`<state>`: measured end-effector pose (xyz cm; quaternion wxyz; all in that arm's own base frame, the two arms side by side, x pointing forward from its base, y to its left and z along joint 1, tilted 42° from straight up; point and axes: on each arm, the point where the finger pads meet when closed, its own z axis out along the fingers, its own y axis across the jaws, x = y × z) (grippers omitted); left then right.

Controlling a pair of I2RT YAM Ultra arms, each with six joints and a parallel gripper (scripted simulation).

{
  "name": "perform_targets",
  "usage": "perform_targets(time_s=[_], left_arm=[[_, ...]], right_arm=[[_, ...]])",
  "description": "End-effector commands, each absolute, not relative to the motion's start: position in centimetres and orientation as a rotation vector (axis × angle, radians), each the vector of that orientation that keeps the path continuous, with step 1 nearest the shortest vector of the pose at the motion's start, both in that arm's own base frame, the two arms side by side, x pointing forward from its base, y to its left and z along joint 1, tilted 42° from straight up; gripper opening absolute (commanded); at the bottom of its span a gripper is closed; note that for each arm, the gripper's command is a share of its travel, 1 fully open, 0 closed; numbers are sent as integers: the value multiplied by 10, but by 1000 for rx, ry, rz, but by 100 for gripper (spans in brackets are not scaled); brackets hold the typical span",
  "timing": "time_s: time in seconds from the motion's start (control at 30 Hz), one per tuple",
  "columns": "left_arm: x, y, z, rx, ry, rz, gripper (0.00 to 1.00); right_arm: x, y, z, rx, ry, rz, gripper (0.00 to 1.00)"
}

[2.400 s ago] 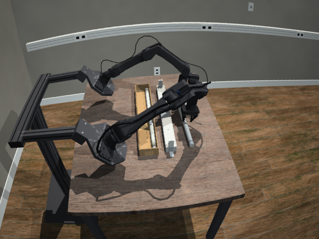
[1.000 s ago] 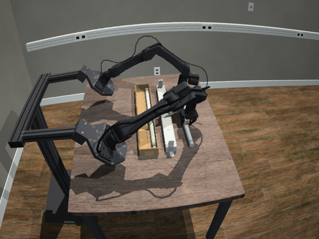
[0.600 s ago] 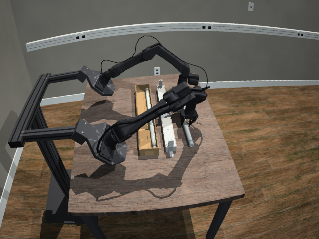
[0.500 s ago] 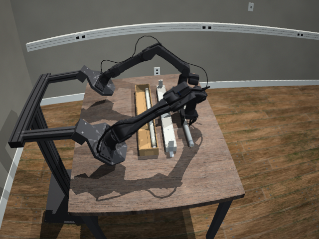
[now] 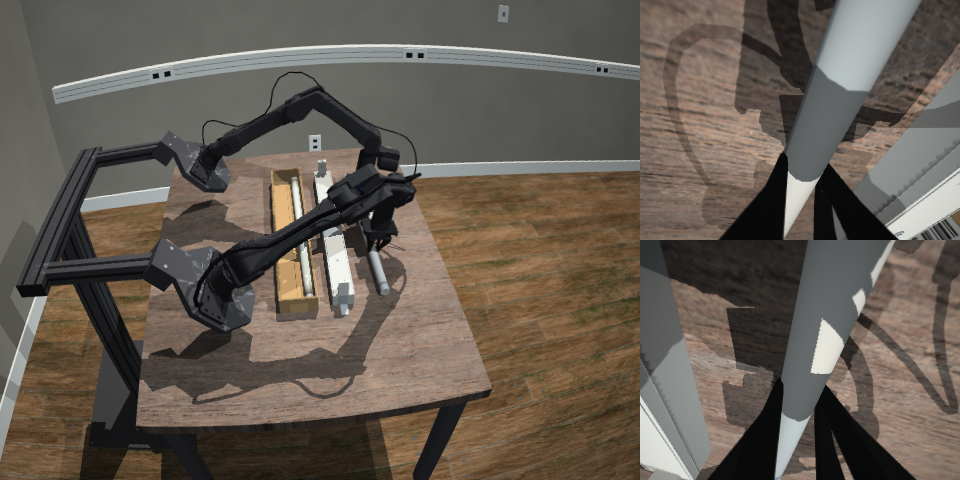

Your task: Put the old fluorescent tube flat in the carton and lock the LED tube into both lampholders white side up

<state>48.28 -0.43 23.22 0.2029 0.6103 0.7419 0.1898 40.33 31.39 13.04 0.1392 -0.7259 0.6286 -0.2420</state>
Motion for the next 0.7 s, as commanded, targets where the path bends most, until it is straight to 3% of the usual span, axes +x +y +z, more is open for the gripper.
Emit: perform_targets(time_s=[0.0,0.67], left_arm=[[480,-7,263,1674,2009,564,11],[475,-13,267,1685,2003,554,11]], right_arm=[[399,333,159,-2046,1753,-659,11],[391,329,163,-2056,1771,-659,11]])
